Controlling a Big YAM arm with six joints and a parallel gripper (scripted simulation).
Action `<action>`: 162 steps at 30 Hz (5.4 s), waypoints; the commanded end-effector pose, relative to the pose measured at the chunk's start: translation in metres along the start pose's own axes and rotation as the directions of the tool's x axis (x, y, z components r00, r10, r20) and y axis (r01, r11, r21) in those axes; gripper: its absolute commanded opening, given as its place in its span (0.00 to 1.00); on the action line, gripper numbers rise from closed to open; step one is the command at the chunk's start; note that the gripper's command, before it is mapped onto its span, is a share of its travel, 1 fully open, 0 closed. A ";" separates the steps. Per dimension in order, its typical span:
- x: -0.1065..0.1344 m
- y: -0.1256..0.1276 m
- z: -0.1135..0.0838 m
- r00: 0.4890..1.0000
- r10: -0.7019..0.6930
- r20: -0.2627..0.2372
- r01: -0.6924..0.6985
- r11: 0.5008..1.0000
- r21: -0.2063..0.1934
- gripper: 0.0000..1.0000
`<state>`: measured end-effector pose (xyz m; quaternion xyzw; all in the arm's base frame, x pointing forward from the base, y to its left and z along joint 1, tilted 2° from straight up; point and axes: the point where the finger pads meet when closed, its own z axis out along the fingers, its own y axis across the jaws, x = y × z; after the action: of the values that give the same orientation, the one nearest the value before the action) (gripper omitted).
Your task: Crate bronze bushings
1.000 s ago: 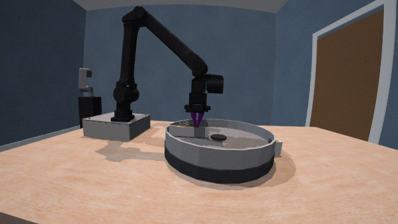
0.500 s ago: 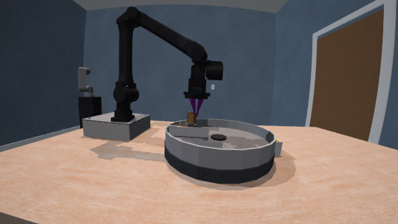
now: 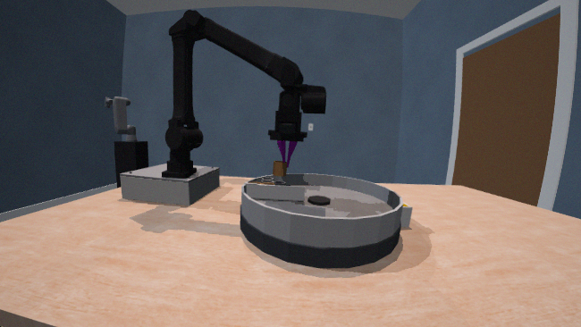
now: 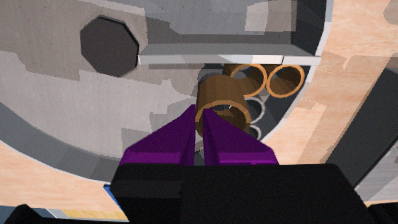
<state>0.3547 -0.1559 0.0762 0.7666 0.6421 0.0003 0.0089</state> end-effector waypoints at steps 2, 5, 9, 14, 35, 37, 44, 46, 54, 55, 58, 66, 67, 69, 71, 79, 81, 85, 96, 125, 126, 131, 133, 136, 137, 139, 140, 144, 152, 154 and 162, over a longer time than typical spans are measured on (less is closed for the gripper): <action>-0.008 0.028 -0.034 1.000 0.001 0.023 0.001 0.996 -0.095 0.00; -0.008 0.028 -0.034 1.000 0.001 0.023 0.001 0.996 -0.095 0.00; -0.008 0.028 -0.034 1.000 0.001 0.023 0.001 0.996 -0.095 0.00; -0.008 0.028 -0.034 1.000 0.001 0.023 0.001 0.996 -0.095 0.00; 0.003 0.031 -0.030 1.000 0.001 0.019 0.001 0.996 -0.084 0.00; 0.009 0.032 -0.026 1.000 0.001 0.016 0.000 0.997 -0.072 0.00; 0.049 0.043 -0.021 1.000 0.000 0.009 0.000 0.999 -0.050 0.00; 0.065 0.049 -0.021 1.000 0.000 0.008 0.000 0.999 -0.051 0.00; 0.125 0.069 -0.021 1.000 0.000 0.002 0.000 0.999 -0.050 0.00; 0.131 0.071 -0.021 1.000 0.000 0.000 0.000 0.999 -0.050 0.00; 0.150 0.076 -0.019 1.000 0.000 -0.001 0.000 0.999 -0.050 0.00; 0.220 0.101 -0.021 1.000 0.000 -0.006 0.000 0.999 -0.050 0.00; 0.220 0.101 -0.021 1.000 0.000 -0.006 0.000 0.999 -0.050 0.00; 0.234 0.105 -0.021 1.000 0.000 -0.007 0.000 0.999 -0.050 0.00; 0.254 0.112 -0.021 1.000 0.000 -0.009 0.000 0.999 -0.049 0.00; 0.313 0.131 -0.022 1.000 0.000 -0.013 0.000 0.999 -0.049 0.00; 0.324 0.135 -0.022 1.000 0.000 -0.013 0.000 0.999 -0.049 0.00; 0.332 0.138 -0.022 1.000 0.000 -0.014 0.000 0.999 -0.049 0.00; 0.340 0.144 -0.022 1.000 0.008 -0.017 -0.008 0.999 -0.052 0.00; 0.340 0.144 -0.022 1.000 0.003 -0.016 -0.004 0.999 -0.052 0.00; 0.340 0.144 -0.022 1.000 0.003 -0.016 -0.004 0.999 -0.052 0.00; 0.341 0.144 -0.022 1.000 0.003 -0.016 -0.004 0.999 -0.052 0.00; 0.344 0.142 -0.022 1.000 0.001 -0.016 -0.001 0.999 -0.050 0.00; 0.346 0.141 -0.022 1.000 0.000 -0.016 0.000 0.999 -0.050 0.00; 0.345 0.141 -0.022 1.000 0.001 -0.015 -0.002 0.999 -0.049 0.00; 0.344 0.143 -0.022 1.000 0.004 -0.017 -0.005 0.999 -0.051 0.00; 0.343 0.144 -0.022 1.000 0.005 -0.017 -0.006 0.999 -0.052 0.00; 0.342 0.144 -0.022 1.000 0.006 -0.017 -0.007 0.999 -0.052 0.00; 0.342 0.144 -0.022 1.000 0.006 -0.017 -0.007 0.999 -0.052 0.00; 0.342 0.144 -0.022 1.000 0.006 -0.017 -0.007 0.999 -0.052 0.00; 0.342 0.144 -0.022 1.000 0.006 -0.017 -0.007 0.999 -0.052 0.00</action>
<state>0.5322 0.1474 0.0766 0.7660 0.6427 0.0000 0.0118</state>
